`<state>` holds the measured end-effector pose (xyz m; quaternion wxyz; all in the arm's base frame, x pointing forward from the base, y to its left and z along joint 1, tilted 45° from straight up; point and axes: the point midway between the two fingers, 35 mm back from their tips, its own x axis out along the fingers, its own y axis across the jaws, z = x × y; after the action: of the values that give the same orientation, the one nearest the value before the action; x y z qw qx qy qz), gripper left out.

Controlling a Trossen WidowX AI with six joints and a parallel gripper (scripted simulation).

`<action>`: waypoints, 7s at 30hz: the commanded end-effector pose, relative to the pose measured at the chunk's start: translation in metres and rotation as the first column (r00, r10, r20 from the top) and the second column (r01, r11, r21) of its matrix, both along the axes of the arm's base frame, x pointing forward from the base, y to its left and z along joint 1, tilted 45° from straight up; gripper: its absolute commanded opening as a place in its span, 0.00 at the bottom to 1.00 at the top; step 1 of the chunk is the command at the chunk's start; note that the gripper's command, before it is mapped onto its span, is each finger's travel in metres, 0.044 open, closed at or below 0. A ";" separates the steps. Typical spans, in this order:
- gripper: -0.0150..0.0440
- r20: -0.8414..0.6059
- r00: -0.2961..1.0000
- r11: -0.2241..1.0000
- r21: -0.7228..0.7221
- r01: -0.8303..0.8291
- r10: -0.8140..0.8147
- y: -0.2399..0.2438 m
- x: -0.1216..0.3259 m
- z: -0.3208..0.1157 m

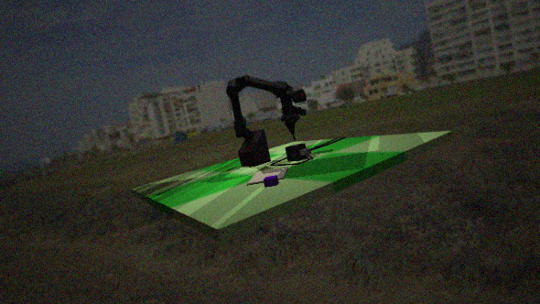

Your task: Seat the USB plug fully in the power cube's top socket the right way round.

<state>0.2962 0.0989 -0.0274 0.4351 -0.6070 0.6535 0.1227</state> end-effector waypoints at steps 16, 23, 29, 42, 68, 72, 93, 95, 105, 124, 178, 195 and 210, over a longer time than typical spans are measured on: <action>0.25 -0.328 0.887 0.940 0.003 -0.342 0.324 0.000 0.000 0.000; 0.25 -0.386 0.842 0.915 0.016 -0.403 0.377 0.000 0.000 0.000; 0.25 -0.386 0.842 0.915 0.016 -0.403 0.377 0.000 0.000 0.000; 0.25 -0.385 0.843 0.916 0.013 -0.402 0.375 -0.001 0.001 -0.001; 0.25 -0.395 0.837 0.912 0.006 -0.411 0.379 -0.004 0.002 -0.002; 0.25 -0.397 0.836 0.911 0.005 -0.412 0.380 -0.004 0.002 -0.002; 0.25 -0.405 0.830 0.908 -0.001 -0.419 0.383 -0.007 0.003 -0.003; 0.25 -0.405 0.830 0.908 -0.002 -0.420 0.383 -0.007 0.003 -0.003; 0.25 -0.409 0.827 0.906 -0.004 -0.423 0.385 -0.008 0.003 -0.004; 0.25 -0.417 0.822 0.903 -0.009 -0.430 0.387 -0.010 0.004 -0.005; 0.25 -0.426 0.816 0.899 -0.016 -0.438 0.391 -0.016 0.005 -0.008; 0.25 -0.426 0.816 0.899 -0.016 -0.438 0.391 -0.017 0.005 -0.010; 0.25 -0.426 0.816 0.899 -0.016 -0.438 0.390 -0.018 0.006 -0.011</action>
<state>0.3019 0.0811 -0.0373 0.2188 -0.7173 0.5888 0.3015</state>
